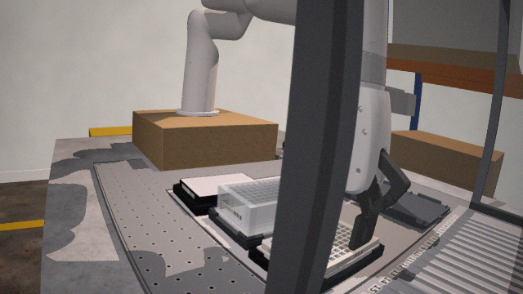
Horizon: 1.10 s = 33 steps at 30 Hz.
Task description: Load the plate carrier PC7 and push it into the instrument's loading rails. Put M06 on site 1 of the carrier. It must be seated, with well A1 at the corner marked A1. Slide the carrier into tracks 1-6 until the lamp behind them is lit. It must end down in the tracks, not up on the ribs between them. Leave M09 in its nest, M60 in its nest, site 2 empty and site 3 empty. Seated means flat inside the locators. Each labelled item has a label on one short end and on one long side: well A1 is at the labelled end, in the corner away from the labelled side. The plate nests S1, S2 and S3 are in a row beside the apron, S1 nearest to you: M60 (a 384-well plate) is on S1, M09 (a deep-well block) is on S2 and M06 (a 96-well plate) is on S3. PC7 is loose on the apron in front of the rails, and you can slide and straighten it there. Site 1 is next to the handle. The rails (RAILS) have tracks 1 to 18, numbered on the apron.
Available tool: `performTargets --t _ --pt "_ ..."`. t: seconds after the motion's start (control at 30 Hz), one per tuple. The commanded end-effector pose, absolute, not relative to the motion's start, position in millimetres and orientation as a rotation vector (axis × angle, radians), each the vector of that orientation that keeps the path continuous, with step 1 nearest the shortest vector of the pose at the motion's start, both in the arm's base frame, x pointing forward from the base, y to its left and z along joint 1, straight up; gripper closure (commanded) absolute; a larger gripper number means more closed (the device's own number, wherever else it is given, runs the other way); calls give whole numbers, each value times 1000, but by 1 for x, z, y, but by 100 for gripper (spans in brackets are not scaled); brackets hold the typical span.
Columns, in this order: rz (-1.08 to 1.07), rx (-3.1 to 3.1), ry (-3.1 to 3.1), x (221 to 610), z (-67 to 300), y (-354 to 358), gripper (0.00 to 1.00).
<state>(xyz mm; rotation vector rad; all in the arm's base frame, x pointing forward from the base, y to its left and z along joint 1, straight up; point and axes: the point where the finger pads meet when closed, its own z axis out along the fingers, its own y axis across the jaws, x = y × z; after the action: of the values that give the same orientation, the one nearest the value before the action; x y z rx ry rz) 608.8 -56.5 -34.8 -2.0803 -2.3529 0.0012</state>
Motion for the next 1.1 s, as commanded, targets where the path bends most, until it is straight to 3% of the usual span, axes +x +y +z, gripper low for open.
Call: performTargets --t 0.0,1.07 --pt "-3 -2083 -2355 610 -34 -57 0" --pt "-3 -2083 -2355 610 -53 -57 0"
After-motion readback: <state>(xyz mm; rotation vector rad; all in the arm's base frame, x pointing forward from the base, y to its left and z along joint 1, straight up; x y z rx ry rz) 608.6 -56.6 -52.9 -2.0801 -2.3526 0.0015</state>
